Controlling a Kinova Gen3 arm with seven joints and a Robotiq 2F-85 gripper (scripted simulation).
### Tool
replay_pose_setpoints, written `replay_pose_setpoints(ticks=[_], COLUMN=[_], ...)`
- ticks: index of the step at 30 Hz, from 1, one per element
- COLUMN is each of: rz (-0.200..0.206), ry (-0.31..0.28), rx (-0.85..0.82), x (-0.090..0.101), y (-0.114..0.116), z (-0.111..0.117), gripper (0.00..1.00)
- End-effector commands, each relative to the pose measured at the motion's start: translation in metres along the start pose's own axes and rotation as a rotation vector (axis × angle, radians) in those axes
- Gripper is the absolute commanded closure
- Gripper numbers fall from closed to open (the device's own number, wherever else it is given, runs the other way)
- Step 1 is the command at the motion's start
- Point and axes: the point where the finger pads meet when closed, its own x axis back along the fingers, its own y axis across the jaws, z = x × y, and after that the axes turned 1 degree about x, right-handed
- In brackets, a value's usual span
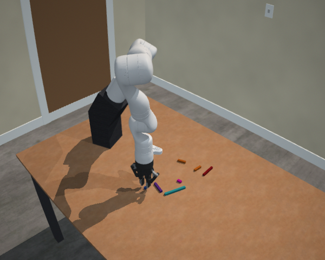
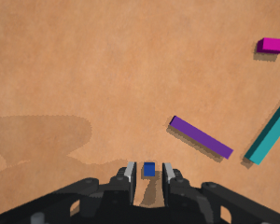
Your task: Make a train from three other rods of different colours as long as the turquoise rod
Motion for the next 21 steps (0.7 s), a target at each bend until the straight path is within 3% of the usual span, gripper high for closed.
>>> replay_pose_setpoints(ticks=[1, 21], rz=[0.000, 0.000], ry=[-0.001, -0.001], rx=[0.000, 0.000], x=[0.000, -0.014], y=[0.000, 0.000], z=[0.000, 0.000], gripper=[0.76, 0.76])
